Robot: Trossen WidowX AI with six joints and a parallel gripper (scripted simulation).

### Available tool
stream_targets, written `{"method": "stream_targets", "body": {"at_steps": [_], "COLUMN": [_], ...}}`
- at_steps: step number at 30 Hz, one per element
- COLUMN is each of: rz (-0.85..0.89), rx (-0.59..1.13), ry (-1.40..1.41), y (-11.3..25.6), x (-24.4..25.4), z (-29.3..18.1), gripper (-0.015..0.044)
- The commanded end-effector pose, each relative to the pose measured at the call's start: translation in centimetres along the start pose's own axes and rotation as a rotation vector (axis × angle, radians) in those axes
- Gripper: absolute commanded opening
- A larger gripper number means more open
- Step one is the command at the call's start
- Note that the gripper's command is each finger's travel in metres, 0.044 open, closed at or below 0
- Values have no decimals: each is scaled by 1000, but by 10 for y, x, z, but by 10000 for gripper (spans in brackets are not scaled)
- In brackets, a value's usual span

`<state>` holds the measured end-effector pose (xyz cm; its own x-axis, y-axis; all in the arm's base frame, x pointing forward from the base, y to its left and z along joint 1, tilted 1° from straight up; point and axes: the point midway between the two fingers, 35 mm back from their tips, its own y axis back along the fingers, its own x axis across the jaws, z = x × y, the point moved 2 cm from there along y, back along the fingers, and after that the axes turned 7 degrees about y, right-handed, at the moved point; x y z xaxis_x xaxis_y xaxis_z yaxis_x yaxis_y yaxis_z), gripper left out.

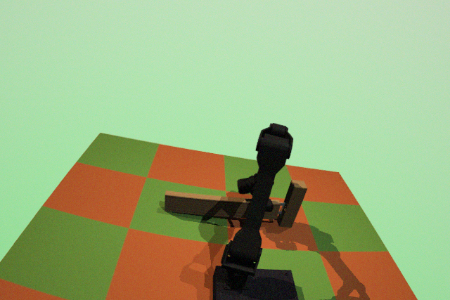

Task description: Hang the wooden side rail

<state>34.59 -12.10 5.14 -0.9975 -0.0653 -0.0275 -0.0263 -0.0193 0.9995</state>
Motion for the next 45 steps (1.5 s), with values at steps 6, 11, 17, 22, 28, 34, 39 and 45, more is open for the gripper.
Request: {"method": "stream_targets", "body": {"at_steps": [6,11,17,22,28,34,39,45], "rz": [-4,-4,-4,-4,-4,-4,-4,-4], "rx": [8,8,8,8,8,8,8,8], "ry": [3,3,3,3,3,3,3,3], "y": [3,2,2,1,1,0,1,1], "x": [-2,-1,-1,-1,0,0,1,0], "z": [-3,-3,-4,-4,-5,-5,-6,-6], "gripper": [0,0,0,0,0,0,0,0]}}
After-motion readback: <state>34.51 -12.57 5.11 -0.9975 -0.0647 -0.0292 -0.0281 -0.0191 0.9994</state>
